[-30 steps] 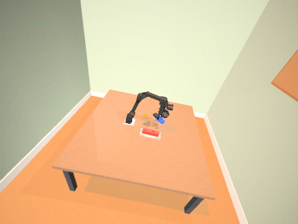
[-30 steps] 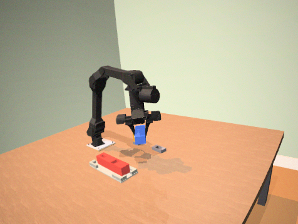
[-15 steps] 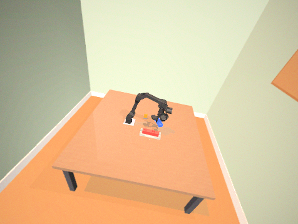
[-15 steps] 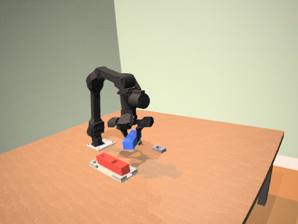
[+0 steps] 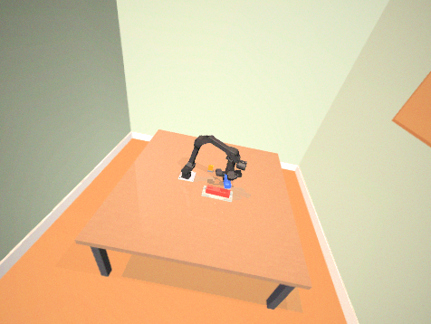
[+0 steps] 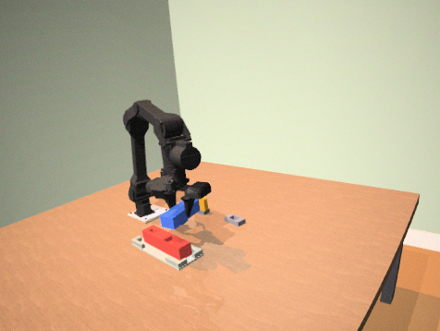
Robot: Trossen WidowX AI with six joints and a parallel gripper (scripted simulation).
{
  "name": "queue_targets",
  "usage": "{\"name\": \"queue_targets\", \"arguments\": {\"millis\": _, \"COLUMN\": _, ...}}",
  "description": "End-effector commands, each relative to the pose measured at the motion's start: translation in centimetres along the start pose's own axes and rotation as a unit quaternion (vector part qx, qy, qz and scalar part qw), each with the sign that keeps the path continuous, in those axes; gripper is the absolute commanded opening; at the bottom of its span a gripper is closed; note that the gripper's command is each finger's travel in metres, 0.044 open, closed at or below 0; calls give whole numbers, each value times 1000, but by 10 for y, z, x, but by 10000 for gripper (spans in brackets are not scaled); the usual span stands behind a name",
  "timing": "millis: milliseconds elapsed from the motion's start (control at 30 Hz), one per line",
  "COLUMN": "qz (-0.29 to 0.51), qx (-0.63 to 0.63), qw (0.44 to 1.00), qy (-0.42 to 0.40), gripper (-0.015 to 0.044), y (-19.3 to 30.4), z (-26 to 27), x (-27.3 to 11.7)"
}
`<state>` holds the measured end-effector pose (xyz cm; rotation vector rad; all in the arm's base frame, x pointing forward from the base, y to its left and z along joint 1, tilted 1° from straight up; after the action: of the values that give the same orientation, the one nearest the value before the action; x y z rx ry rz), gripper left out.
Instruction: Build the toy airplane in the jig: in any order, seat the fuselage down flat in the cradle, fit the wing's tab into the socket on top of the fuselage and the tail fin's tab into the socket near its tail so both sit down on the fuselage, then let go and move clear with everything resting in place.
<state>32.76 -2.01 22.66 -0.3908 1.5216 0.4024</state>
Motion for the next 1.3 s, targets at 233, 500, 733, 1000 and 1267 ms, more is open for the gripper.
{"name": "queue_targets", "arguments": {"millis": 233, "qz": -2, "qx": 98, "qw": 995, "qy": -1, "gripper": 0, "y": -23, "z": -24, "x": 4}}
{"name": "queue_targets", "arguments": {"millis": 500, "qz": -1, "qx": 129, "qw": 992, "qy": -1, "gripper": 79, "y": -30, "z": -32, "x": 6}}
{"name": "queue_targets", "arguments": {"millis": 733, "qz": -1, "qx": 129, "qw": 992, "qy": -1, "gripper": 195, "y": -29, "z": -32, "x": 6}}
{"name": "queue_targets", "arguments": {"millis": 1000, "qz": -1, "qx": 129, "qw": 992, "qy": -1, "gripper": 195, "y": -29, "z": -32, "x": 6}}
{"name": "queue_targets", "arguments": {"millis": 1267, "qz": -1, "qx": 129, "qw": 992, "qy": -1, "gripper": 195, "y": -29, "z": -32, "x": 6}}
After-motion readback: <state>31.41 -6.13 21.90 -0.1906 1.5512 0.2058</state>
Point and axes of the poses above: the point midway between the two fingers, 35 mm back from their tips, its own x axis out along the fingers, its own z axis across the jaws, y = z × x, the point moved 9 cm from there along -x, back along the fingers, and after that the axes turned 6 degrees about -x, right-handed, at the moved point
